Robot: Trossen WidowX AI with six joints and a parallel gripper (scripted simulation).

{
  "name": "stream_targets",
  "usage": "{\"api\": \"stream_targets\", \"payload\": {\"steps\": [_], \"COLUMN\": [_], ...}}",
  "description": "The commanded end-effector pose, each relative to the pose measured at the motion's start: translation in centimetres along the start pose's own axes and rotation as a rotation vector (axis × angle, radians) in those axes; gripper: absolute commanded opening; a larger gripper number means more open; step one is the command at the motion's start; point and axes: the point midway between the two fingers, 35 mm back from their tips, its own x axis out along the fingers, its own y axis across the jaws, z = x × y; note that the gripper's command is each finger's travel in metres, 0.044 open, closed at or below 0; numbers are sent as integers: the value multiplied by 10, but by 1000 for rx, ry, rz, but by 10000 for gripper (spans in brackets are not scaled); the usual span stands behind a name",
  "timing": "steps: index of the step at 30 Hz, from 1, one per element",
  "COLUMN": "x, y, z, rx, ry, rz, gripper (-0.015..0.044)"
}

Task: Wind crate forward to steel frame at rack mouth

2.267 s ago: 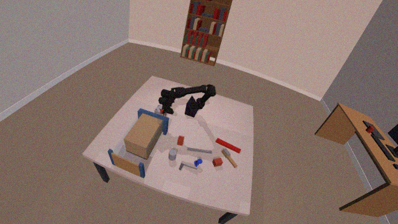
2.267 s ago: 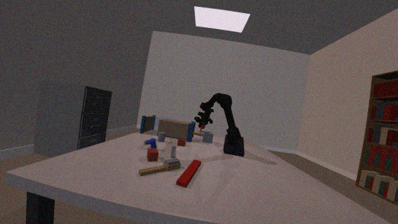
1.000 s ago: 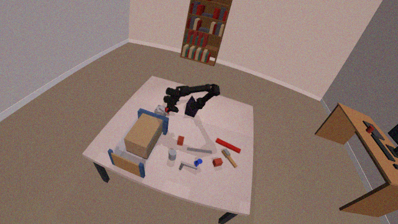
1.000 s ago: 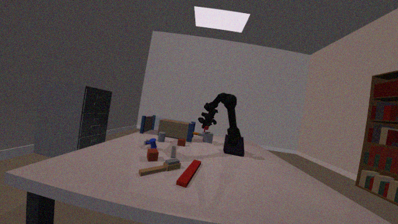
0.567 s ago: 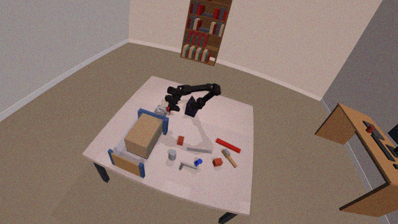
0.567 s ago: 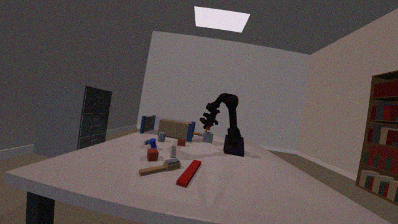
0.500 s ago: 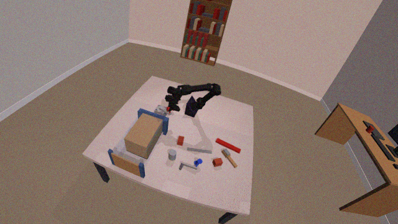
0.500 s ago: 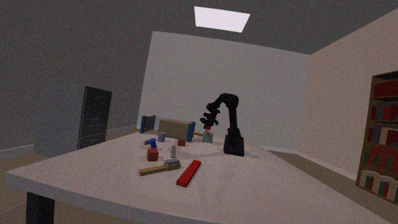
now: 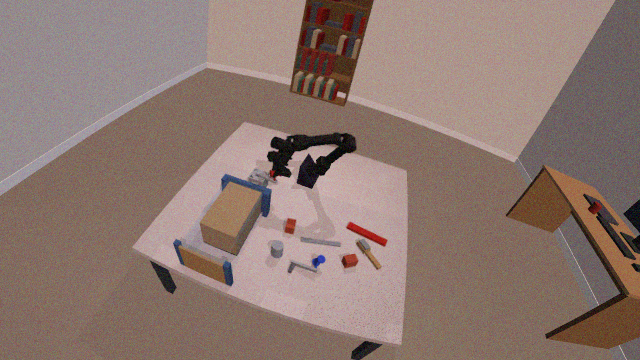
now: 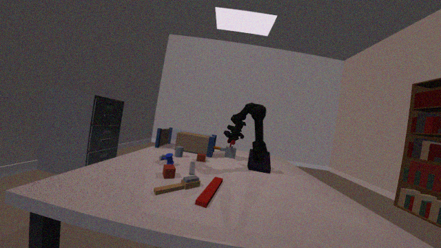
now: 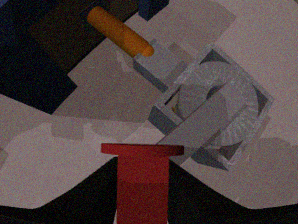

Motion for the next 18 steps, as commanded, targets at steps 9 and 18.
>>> {"api": "stream_targets", "payload": {"steps": [9, 18], "x": [-4, -7], "y": [-19, -28], "z": [-16, -21], "rx": [17, 17], "ry": [18, 18], "rz": [-22, -22], "gripper": [0, 0]}}
